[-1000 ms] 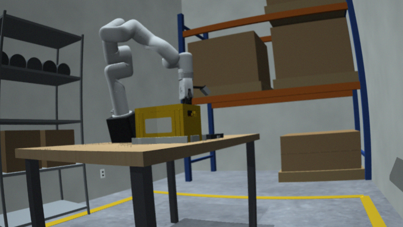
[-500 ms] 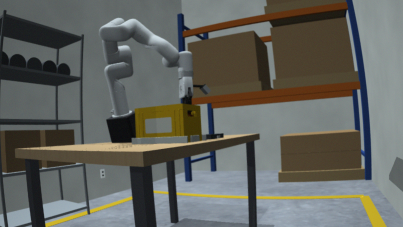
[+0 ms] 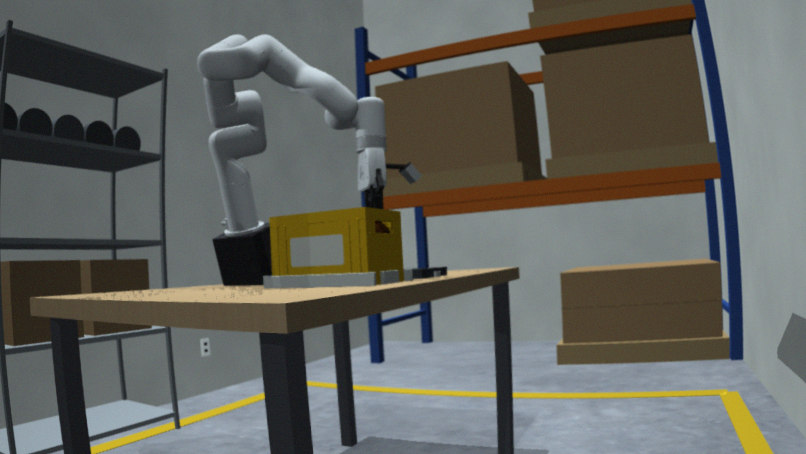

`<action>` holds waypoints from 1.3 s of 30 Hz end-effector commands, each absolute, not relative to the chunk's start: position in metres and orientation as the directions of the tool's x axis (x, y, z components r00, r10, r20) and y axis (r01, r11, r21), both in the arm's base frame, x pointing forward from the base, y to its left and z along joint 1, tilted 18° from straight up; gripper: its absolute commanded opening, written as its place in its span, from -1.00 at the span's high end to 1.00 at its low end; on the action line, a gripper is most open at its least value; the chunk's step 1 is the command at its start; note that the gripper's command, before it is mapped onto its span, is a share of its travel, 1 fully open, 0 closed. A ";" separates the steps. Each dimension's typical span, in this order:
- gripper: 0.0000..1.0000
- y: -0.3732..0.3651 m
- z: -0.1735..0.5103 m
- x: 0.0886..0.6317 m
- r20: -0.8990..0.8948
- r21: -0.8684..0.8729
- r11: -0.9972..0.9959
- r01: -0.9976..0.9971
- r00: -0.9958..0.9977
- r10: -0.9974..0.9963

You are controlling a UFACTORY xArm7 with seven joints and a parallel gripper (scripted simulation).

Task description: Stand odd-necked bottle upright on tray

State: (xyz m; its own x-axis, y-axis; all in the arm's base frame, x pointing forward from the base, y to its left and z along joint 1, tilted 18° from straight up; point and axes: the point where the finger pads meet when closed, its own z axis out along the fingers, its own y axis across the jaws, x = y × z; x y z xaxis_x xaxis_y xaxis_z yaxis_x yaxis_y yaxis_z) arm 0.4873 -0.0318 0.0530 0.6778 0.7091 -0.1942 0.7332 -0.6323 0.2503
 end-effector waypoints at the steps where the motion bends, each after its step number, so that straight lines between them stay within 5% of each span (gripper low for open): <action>1: 1.00 -0.029 0.059 0.488 -0.191 0.253 -0.631 0.733 0.677 0.710; 39: 1.00 -0.024 0.072 0.487 -0.191 0.253 -0.631 0.733 0.677 0.710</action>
